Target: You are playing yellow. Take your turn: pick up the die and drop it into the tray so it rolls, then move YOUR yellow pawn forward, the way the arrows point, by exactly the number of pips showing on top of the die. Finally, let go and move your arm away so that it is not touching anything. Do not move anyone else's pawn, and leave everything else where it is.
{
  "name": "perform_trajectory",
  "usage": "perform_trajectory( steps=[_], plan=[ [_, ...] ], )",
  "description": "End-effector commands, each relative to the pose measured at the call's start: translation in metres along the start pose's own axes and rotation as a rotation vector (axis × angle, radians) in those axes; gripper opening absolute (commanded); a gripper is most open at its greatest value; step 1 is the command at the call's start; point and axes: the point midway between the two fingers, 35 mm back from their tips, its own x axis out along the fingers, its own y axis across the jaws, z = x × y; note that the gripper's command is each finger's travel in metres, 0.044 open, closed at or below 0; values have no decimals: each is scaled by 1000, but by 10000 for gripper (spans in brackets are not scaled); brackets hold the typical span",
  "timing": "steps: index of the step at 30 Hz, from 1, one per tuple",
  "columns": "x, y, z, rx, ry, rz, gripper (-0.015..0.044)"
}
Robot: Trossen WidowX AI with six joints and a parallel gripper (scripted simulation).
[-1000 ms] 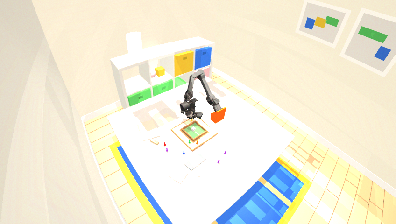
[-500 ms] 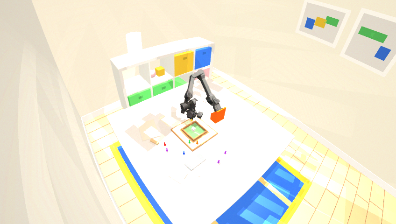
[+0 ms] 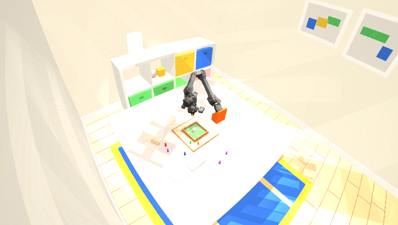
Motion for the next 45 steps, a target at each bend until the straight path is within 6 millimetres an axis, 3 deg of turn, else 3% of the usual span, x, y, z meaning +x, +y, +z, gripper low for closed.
perform_trajectory(
  steps=[1,8,12,22,35,45],
  plan=[
    [-18,1,1,4,-2,3,0],
    [-55,2,-6,6,10,-11,0],
    [-57,1,-4,6,11,-12,0],
    [-35,-25,48,7,1,-5,0],
    [13,-63,102,10,7,-15,0],
    [35,-68,107,12,8,-17,0]
  ],
)
